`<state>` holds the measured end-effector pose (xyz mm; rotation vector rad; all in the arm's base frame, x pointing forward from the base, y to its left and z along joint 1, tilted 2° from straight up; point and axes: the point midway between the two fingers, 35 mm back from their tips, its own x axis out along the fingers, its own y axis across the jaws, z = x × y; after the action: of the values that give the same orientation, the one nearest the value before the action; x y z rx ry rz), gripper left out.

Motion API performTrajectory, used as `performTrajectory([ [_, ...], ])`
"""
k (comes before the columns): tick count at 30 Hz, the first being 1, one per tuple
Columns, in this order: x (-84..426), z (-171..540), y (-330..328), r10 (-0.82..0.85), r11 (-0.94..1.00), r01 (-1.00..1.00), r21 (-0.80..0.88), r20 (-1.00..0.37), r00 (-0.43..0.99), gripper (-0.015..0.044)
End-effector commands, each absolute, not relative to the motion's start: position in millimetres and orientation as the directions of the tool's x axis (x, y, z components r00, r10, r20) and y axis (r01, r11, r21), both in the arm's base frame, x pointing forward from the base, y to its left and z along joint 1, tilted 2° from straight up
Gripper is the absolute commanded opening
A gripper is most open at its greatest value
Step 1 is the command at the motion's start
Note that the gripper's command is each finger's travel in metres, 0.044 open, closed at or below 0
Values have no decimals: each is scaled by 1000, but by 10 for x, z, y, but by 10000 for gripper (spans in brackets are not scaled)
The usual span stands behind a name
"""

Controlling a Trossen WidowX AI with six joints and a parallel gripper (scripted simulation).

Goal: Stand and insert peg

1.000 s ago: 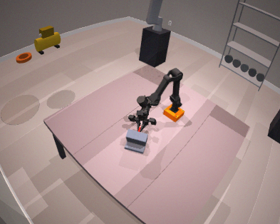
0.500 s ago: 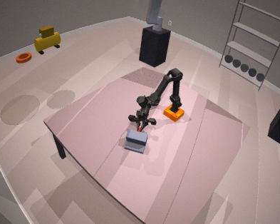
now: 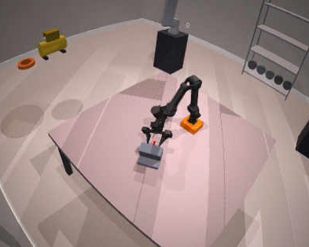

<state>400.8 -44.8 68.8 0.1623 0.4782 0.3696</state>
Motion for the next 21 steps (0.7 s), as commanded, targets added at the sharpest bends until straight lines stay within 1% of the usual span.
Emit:
performTrajectory([
  [1,3982,695,-462,383,921,-308,237,-420,822,440],
  [21,3773,826,-605,379,923,-306,233,-423,823,440],
])
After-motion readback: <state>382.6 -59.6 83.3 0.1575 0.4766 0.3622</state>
